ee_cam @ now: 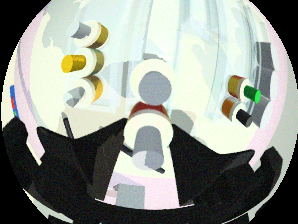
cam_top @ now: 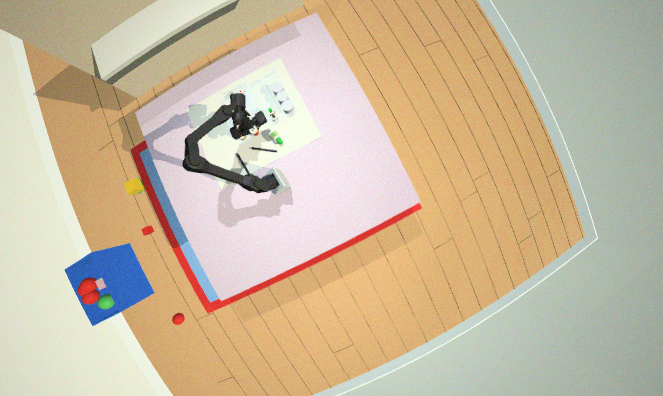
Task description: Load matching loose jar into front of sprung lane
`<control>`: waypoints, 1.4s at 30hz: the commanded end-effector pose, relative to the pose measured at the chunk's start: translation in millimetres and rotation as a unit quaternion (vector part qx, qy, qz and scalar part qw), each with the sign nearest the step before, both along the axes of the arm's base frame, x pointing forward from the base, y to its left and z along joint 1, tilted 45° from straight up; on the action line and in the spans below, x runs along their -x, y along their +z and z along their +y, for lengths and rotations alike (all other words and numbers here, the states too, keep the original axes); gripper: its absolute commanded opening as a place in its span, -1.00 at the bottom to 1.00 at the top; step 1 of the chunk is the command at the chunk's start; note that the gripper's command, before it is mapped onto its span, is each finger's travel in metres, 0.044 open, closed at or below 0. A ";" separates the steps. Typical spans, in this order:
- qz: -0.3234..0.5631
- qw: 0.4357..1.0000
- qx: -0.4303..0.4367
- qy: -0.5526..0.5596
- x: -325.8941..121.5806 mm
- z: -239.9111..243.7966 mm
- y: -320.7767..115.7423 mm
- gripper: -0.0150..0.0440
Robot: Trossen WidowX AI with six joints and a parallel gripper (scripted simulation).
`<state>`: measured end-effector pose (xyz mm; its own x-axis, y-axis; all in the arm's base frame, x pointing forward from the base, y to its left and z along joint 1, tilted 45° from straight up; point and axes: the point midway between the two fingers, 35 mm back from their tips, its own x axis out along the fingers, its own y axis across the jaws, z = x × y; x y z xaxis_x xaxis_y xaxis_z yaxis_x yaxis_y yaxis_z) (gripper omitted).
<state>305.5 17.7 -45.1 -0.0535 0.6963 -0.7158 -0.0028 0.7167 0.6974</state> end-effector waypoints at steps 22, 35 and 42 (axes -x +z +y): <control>-0.014 1.000 0.000 -0.003 -20.0 -3.0 4.6 -0.49; -0.014 1.000 0.000 -0.003 -25.5 -3.4 6.4 -0.49; -0.014 1.000 0.000 -0.003 -28.2 -3.1 6.8 -0.49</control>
